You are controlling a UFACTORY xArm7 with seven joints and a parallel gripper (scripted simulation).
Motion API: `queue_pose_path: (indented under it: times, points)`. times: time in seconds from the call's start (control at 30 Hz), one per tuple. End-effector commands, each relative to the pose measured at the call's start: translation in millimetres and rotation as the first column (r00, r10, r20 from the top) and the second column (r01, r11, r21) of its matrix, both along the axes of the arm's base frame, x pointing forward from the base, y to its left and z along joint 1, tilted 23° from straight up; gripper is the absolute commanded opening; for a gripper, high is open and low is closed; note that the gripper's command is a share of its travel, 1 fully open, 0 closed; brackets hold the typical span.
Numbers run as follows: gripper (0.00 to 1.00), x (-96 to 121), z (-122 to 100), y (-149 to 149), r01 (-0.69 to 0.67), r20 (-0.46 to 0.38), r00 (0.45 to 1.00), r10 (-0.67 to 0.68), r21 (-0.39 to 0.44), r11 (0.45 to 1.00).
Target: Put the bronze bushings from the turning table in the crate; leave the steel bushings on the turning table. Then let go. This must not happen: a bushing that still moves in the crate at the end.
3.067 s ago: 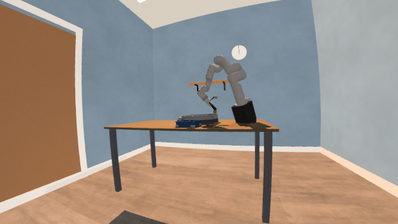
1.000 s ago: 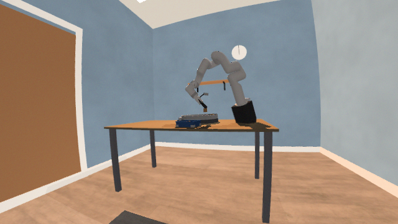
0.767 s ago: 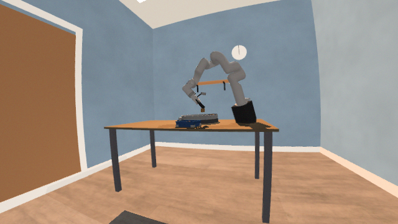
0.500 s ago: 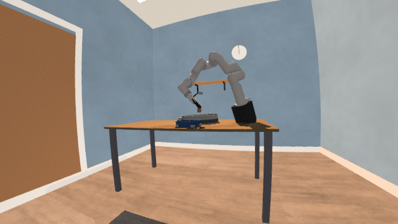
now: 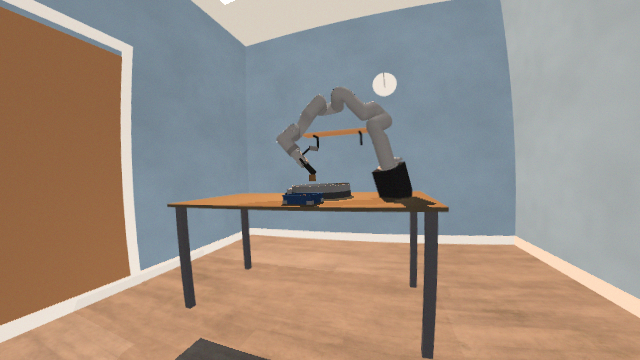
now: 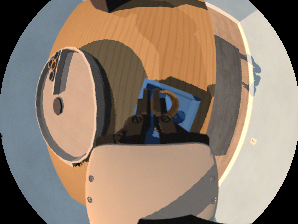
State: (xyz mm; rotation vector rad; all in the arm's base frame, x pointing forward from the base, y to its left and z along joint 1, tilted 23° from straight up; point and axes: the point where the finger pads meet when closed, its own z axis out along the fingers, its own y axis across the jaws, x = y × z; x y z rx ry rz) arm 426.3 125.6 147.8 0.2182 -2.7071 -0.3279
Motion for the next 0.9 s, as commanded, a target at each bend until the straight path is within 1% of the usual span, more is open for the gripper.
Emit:
queue_pose_path:
  times: [0.0, 0.17, 0.87]
  points:
    - [0.0, 6.6, 6.3, 12.6, 0.0, 0.0, 1.0, 0.0, -0.002, 1.0]
    - [0.0, 8.6, 8.5, 17.9, 0.0, 0.0, 1.0, 0.0, -0.002, 1.0]
    - [0.0, 9.0, 9.0, 19.1, 0.0, 0.0, 1.0, 0.0, -0.002, 1.0]
